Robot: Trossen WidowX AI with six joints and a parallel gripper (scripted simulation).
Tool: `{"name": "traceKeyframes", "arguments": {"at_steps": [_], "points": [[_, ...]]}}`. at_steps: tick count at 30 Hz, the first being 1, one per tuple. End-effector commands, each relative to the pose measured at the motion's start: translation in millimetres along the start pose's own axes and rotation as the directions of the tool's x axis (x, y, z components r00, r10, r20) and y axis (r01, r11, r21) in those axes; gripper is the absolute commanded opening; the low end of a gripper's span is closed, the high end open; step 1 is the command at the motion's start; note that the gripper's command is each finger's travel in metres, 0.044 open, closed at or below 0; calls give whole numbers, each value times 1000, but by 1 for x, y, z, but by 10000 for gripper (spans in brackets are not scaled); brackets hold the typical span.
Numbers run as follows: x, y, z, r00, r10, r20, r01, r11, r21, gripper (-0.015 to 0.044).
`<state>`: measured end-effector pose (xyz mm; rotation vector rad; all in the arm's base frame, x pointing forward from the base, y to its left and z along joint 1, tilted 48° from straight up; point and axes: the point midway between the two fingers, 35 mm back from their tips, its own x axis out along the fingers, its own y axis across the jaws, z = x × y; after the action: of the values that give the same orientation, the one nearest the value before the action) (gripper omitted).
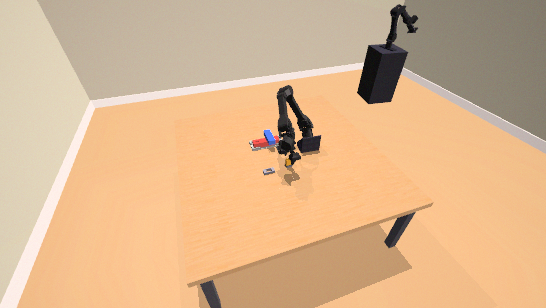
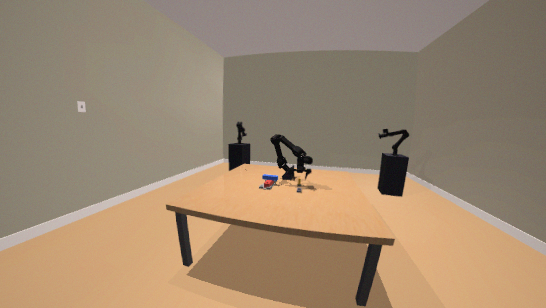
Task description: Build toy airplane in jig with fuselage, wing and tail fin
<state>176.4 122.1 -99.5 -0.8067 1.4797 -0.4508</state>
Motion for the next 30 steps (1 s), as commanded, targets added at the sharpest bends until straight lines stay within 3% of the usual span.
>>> {"name": "traceKeyframes", "arguments": {"at_steps": [1,15,30], "points": [[8,-1,-1,1000,-9,-1,9,1000,-7,440],[28,-2,-2,1000,-10,-1,10,1000,-7,440],[28,-2,-2,1000,-10,-1,10,1000,-7,46]]}}
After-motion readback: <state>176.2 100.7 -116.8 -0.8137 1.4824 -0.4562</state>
